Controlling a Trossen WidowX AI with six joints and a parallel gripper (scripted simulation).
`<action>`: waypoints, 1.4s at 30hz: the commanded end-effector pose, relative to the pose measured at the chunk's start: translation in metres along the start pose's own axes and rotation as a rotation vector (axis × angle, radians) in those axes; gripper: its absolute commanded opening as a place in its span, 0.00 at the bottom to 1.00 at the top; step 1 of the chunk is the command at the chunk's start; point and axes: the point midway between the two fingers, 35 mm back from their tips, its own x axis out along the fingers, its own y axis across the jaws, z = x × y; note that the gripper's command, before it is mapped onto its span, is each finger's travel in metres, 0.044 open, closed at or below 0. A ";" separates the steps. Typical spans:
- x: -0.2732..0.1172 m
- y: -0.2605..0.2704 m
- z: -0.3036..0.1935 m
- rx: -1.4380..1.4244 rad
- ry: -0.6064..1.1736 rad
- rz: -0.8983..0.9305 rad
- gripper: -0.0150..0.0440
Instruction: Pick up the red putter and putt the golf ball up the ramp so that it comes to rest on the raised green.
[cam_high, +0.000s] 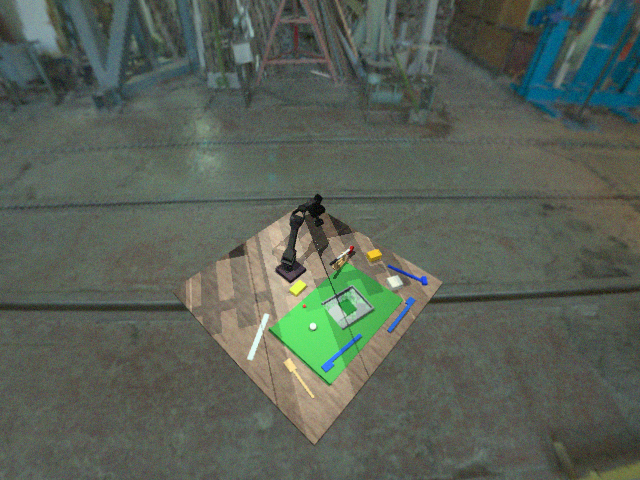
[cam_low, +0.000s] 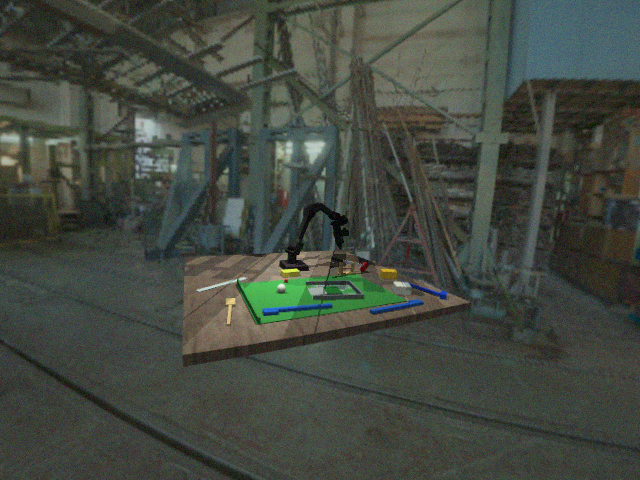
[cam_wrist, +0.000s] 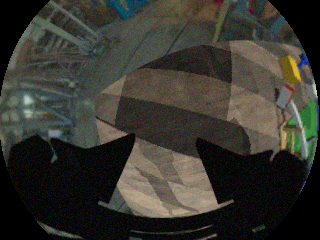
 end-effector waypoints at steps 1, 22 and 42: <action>-0.001 -0.003 0.002 -0.003 0.000 -0.003 0.98; -0.129 -0.330 0.019 -0.387 0.204 -0.278 1.00; -0.158 -0.404 -0.043 -0.491 0.312 -0.258 1.00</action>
